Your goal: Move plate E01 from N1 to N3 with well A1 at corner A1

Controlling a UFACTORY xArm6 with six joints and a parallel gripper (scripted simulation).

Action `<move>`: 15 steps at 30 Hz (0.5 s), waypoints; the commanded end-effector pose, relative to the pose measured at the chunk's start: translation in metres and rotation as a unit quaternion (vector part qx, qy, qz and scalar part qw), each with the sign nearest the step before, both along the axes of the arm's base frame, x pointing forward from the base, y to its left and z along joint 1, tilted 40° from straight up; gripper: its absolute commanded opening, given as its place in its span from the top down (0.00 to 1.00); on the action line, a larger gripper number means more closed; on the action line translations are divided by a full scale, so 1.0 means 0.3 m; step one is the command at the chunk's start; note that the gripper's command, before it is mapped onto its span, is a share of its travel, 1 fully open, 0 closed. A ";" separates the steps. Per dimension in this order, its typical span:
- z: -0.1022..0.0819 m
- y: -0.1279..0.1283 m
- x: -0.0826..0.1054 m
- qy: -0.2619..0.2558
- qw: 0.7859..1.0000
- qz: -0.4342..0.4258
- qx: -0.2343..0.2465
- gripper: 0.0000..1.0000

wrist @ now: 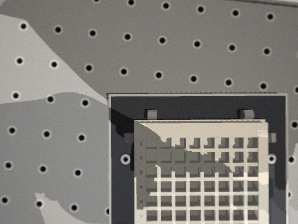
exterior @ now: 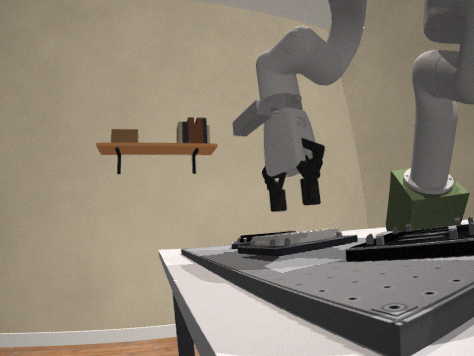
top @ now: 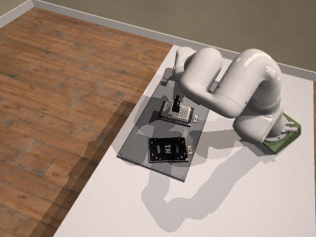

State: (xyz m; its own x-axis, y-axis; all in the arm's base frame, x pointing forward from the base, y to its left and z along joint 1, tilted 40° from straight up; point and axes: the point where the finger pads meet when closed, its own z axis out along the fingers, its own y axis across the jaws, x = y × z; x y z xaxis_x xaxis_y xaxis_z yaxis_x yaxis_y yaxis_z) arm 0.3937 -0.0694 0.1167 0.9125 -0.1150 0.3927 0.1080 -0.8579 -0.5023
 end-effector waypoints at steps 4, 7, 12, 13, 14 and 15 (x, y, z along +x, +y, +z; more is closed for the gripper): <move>0.034 -0.022 -0.014 -0.001 1.000 0.000 -0.001 0.00; 0.047 -0.031 -0.020 -0.001 1.000 0.000 -0.001 0.00; 0.068 -0.045 -0.031 -0.001 1.000 0.000 -0.001 0.00; 0.068 -0.045 -0.031 -0.001 1.000 0.000 -0.001 0.00; 0.068 -0.045 -0.031 -0.001 1.000 0.000 -0.001 0.00; 0.072 -0.047 -0.033 -0.001 1.000 0.000 -0.001 0.00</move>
State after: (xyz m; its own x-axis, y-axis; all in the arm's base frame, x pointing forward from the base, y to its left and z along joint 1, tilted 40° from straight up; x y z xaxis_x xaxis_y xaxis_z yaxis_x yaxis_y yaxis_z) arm 0.3848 -0.0811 0.1347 0.9121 -0.1152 0.3934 0.1080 -0.8583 -0.5017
